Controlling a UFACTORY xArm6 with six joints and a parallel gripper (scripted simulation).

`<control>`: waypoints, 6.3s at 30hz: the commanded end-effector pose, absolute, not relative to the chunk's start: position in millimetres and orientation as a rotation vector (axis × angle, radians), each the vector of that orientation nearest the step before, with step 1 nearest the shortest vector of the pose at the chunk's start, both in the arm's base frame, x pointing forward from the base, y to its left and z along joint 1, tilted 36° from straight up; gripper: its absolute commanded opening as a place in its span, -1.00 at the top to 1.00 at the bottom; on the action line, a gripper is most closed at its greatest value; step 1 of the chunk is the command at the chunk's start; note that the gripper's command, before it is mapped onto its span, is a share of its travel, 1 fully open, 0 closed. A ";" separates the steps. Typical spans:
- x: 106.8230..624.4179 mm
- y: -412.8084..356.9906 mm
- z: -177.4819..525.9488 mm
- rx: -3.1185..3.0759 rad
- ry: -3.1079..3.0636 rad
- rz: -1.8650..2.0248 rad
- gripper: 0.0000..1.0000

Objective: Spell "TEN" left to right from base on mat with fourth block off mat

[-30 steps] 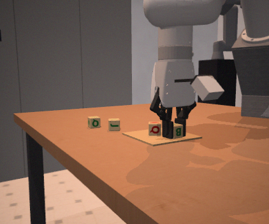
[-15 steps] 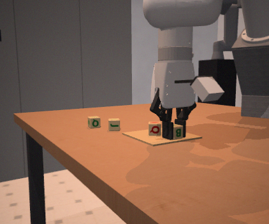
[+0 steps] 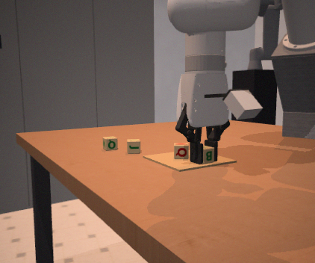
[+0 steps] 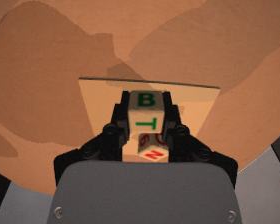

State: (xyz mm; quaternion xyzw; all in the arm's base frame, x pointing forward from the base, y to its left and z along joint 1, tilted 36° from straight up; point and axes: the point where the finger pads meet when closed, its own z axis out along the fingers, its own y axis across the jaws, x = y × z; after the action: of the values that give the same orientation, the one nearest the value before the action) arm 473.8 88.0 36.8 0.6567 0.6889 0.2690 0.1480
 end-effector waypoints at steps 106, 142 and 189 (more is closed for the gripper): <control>430.8 53.6 108.3 2.123 1.795 0.832 -1.00; 439.6 16.2 102.8 2.546 1.359 0.919 0.03; 446.9 18.4 92.8 2.546 1.359 0.918 0.03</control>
State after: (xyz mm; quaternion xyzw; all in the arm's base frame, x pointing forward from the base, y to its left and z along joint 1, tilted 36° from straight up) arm 444.5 18.0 94.5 0.8399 0.4484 0.3009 0.0552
